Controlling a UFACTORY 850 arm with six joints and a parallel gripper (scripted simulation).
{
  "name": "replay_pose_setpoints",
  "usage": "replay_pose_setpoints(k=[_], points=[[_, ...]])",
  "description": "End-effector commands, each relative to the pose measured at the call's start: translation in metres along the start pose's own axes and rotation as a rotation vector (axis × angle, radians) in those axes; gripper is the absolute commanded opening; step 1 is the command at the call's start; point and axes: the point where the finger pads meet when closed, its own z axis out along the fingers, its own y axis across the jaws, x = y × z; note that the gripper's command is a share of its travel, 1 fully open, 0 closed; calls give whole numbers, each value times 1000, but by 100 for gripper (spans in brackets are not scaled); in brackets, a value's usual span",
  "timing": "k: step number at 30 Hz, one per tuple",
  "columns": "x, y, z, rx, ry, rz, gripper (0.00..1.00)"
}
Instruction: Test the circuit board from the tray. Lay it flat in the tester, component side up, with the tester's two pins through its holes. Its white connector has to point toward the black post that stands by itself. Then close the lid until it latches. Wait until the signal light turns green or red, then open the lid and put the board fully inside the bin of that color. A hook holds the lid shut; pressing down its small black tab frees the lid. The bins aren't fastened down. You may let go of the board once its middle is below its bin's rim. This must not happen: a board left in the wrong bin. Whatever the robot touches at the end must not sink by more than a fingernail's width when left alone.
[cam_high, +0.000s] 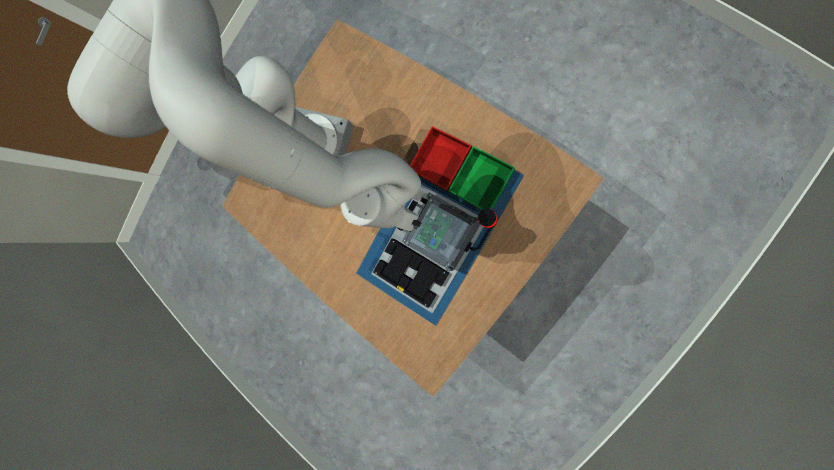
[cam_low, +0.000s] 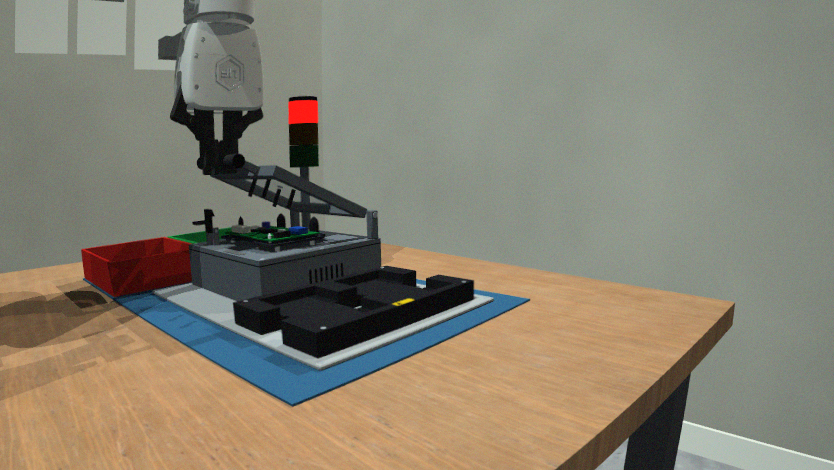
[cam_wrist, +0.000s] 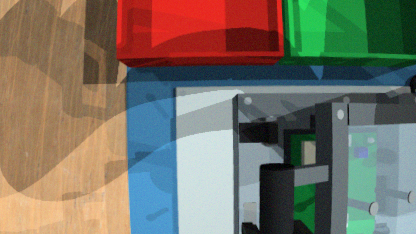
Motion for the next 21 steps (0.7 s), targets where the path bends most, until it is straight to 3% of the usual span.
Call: replay_pose_setpoints(k=[1,11,21], points=[[0,1,-1,-2,0,0,0],[0,5,-10,-2,0,0,0],[0,22,-38,-2,0,0,0]])
